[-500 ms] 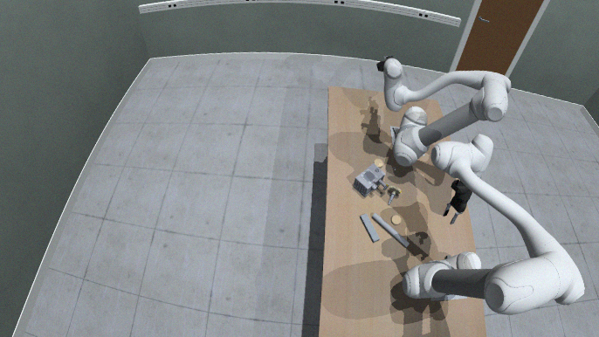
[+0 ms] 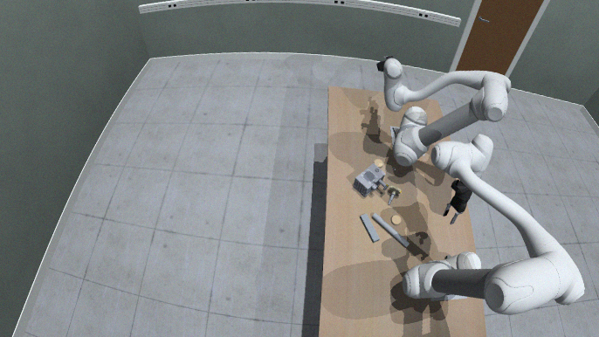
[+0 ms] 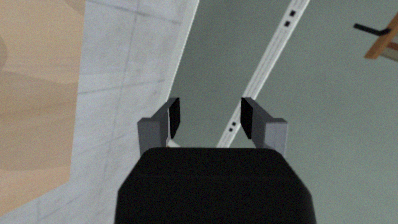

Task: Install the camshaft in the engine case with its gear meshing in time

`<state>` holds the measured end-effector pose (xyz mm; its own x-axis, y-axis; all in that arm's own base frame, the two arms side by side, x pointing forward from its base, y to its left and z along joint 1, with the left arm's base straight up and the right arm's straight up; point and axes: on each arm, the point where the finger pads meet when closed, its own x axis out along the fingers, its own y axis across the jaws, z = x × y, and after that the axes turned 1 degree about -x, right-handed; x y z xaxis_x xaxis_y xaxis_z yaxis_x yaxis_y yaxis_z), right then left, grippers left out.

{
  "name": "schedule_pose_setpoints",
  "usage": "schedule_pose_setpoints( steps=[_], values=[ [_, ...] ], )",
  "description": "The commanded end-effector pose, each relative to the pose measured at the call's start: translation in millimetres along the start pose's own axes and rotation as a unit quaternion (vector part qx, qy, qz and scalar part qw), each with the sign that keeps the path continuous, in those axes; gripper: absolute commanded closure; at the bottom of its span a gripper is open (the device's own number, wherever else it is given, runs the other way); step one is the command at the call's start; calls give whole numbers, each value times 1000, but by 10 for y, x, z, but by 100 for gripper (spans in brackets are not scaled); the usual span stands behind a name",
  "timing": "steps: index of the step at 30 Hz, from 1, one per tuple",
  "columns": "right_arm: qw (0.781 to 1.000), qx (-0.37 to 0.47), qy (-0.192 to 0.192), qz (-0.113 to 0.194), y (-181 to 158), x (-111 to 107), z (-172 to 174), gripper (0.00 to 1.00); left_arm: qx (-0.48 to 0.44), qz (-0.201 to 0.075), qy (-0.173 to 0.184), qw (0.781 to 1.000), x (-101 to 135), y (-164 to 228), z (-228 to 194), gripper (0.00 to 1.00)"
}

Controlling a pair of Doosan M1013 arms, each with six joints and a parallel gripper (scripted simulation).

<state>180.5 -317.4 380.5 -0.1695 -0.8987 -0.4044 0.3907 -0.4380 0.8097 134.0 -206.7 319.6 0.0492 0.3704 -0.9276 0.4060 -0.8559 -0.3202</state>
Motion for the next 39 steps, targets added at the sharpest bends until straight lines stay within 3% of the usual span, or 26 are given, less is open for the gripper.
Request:
schedule_pose_setpoints(
  steps=[1, 6, 9, 17, 19, 20, 23, 27, 34, 36, 37, 39],
  values=[
    [1000, 0, 0, 0, 4, -1, 0, 0, 0, 1, 0, 1000, -6, 2, -2, 0],
    [1000, 0, 0, 0, 4, -1, 0, 0, -11, -2, -4, 1000, -19, 32, 10, 0],
    [1000, 0, 0, 0, 4, -1, 0, 0, -75, -14, -28, 997, -86, 213, 69, 0],
    [1000, 0, 0, 0, 4, -1, 0, 0, -275, -66, -96, 954, -241, 888, 183, 0],
    [1000, 0, 0, 0, 4, -1, 0, 0, -275, -66, -96, 954, -241, 888, 183, 0],
    [1000, 0, 0, 0, 4, -1, 0, 0, -335, -85, -115, 931, -270, 1124, 191, 0],
    [1000, 0, 0, 0, 4, -1, 0, 0, -388, -103, -130, 907, -287, 1346, 185, 0],
    [1000, 0, 0, 0, 4, -1, 0, 0, -475, -136, -155, 856, -295, 1748, 145, 0],
    [1000, 0, 0, 0, 4, -1, 0, 0, -611, -199, -187, 743, -240, 2484, -22, 0],
    [1000, 0, 0, 0, 4, -1, 0, 0, -611, -199, -187, 743, -240, 2484, -22, 0],
    [1000, 0, 0, 0, 4, -1, 0, 0, -655, -223, -196, 695, -195, 2763, -116, 0],
    [1000, 0, 0, 0, 4, -1, 0, 0, -679, -238, -201, 664, -163, 2928, -181, 0]
  ],
)
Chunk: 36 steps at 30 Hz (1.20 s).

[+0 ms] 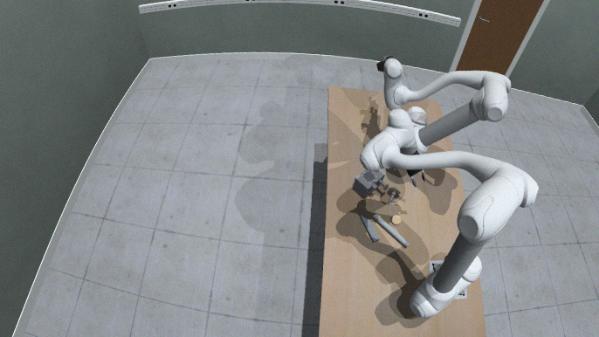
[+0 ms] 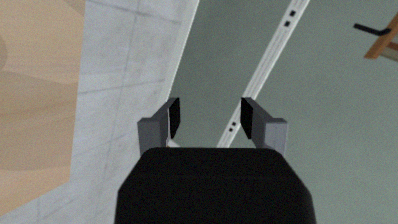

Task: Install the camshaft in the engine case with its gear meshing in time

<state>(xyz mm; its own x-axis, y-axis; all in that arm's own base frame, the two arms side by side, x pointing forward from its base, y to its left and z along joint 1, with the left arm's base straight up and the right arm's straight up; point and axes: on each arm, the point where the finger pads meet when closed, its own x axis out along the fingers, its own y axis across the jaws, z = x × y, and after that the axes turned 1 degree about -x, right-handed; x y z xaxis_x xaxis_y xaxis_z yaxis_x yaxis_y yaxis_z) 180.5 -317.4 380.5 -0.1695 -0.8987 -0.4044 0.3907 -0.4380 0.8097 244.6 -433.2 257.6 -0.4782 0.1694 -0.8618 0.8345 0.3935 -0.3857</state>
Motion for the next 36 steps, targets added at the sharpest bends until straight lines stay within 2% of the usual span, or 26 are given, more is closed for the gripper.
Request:
schedule_pose_setpoints(
  steps=[1, 5, 8, 10, 23, 31, 36],
  values=[
    [1000, 0, 0, 0, 4, -1, 0, 0, -103, -38, -14, 994, -51, 218, 416, 0],
    [1000, 0, 0, 0, 4, -1, 0, 0, -205, -80, -23, 975, -94, 519, 825, 0],
    [1000, 0, 0, 0, 4, -1, 0, 0, -279, -112, -27, 953, -120, 781, 1119, 0],
    [1000, 0, 0, 0, 4, -1, 0, 0, -306, -124, -28, 944, -129, 888, 1227, 0],
    [1000, 0, 0, 0, 4, -1, 0, 0, -311, -124, -31, 942, -95, 928, 1265, 0],
    [1000, 0, 0, 0, 4, -1, 0, 0, -311, -123, -31, 942, 77, 998, 1328, 0],
    [1000, 0, 0, 0, 4, -1, 0, 0, -311, -123, -31, 942, 267, 1076, 1398, 0]
  ],
)
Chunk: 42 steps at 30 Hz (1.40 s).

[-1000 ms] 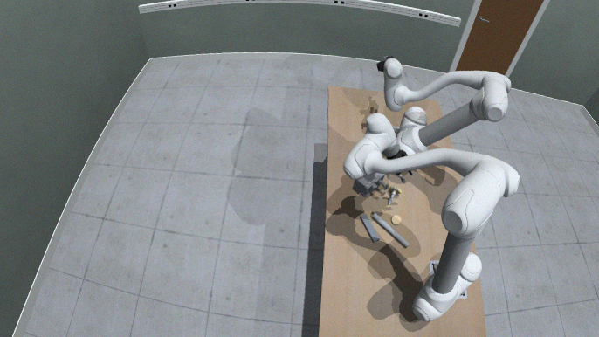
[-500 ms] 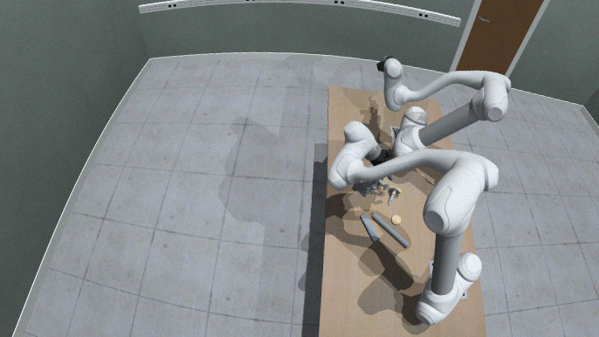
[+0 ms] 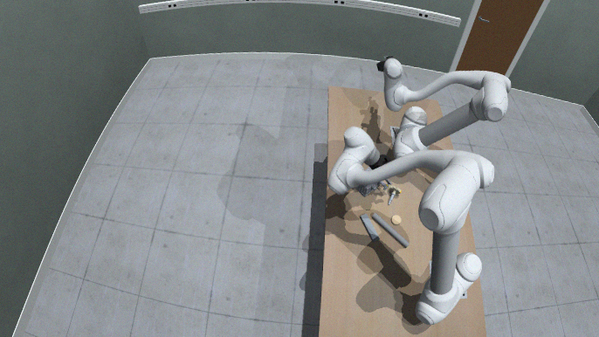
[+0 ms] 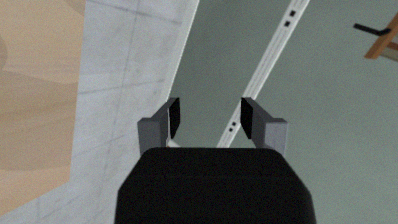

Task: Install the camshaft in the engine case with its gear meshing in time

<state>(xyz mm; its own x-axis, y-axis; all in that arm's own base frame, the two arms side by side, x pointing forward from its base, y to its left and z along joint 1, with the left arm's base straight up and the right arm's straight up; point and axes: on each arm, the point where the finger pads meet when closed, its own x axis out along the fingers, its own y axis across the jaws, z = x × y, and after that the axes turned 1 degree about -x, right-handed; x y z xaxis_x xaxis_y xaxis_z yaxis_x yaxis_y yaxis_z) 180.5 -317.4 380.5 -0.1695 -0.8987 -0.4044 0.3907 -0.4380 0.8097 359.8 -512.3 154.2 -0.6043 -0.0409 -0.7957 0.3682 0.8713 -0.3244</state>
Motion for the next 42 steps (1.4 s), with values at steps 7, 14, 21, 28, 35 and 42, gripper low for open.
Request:
schedule_pose_setpoints(
  steps=[7, 14, 21, 28, 35, 42],
  values=[
    [1000, 0, 0, 0, 4, -1, 0, 0, 1, 0, -1, 1000, 263, 99, 163, 0],
    [1000, 0, 0, 0, 4, -1, 0, 0, 1, 0, -1, 1000, 335, 127, 207, 0],
    [1000, 0, 0, 0, 4, -1, 0, 0, 1, 0, -1, 1000, 348, 132, 215, 30],
    [1000, 0, 0, 0, 4, -1, 0, 0, 1, 0, -1, 1000, 348, 132, 215, 30],
    [1000, 0, 0, 0, 4, -1, 0, 0, 1, 0, -1, 1000, 348, 132, 215, 30],
    [1000, 0, 0, 0, 4, -1, 0, 0, 1, 0, -1, 1000, 348, 132, 215, 30]
  ],
)
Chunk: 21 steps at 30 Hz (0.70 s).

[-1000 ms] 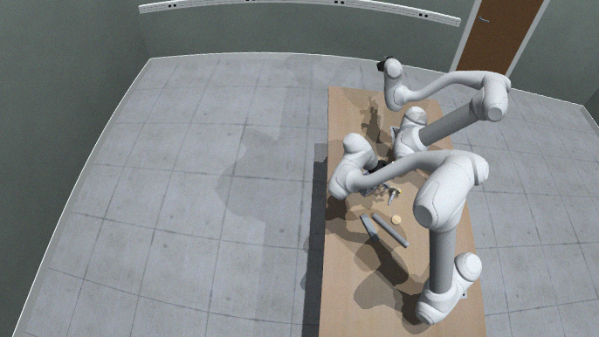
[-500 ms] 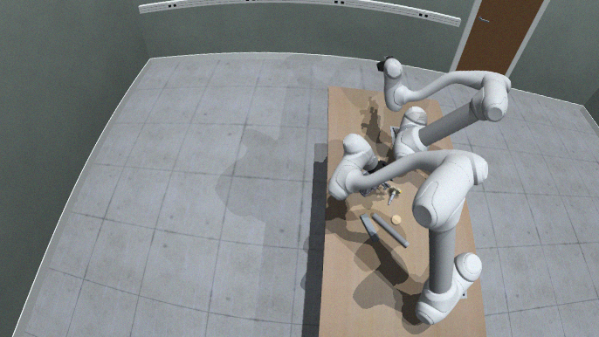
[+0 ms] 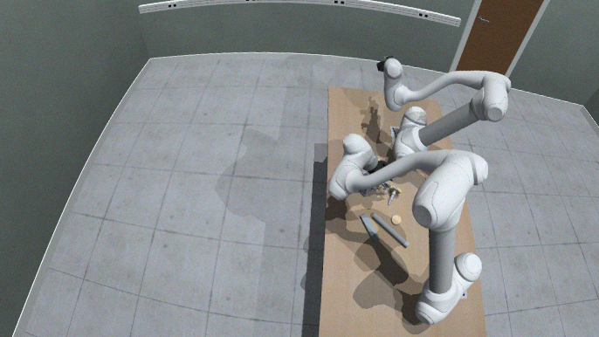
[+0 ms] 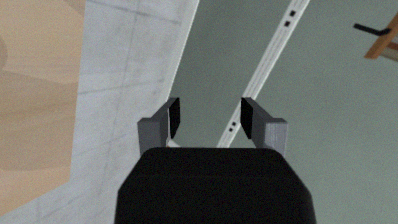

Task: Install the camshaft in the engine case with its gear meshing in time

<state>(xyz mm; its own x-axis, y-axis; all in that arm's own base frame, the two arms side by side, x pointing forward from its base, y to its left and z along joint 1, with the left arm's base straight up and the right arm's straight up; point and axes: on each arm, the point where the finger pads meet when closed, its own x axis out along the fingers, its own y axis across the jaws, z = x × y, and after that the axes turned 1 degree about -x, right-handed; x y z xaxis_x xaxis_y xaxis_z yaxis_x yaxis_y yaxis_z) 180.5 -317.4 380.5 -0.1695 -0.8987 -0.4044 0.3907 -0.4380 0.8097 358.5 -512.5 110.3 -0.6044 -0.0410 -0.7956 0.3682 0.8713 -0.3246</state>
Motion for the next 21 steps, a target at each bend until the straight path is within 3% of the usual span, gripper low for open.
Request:
schedule_pose_setpoints(
  steps=[1, 21],
  values=[
    [1000, 0, 0, 0, 4, -1, 0, 0, 1, 0, -1, 1000, -10, -4, -1, 30],
    [1000, 0, 0, 0, 4, -1, 0, 0, 1, 0, -1, 1000, 15, -5, -1, 30]
  ],
)
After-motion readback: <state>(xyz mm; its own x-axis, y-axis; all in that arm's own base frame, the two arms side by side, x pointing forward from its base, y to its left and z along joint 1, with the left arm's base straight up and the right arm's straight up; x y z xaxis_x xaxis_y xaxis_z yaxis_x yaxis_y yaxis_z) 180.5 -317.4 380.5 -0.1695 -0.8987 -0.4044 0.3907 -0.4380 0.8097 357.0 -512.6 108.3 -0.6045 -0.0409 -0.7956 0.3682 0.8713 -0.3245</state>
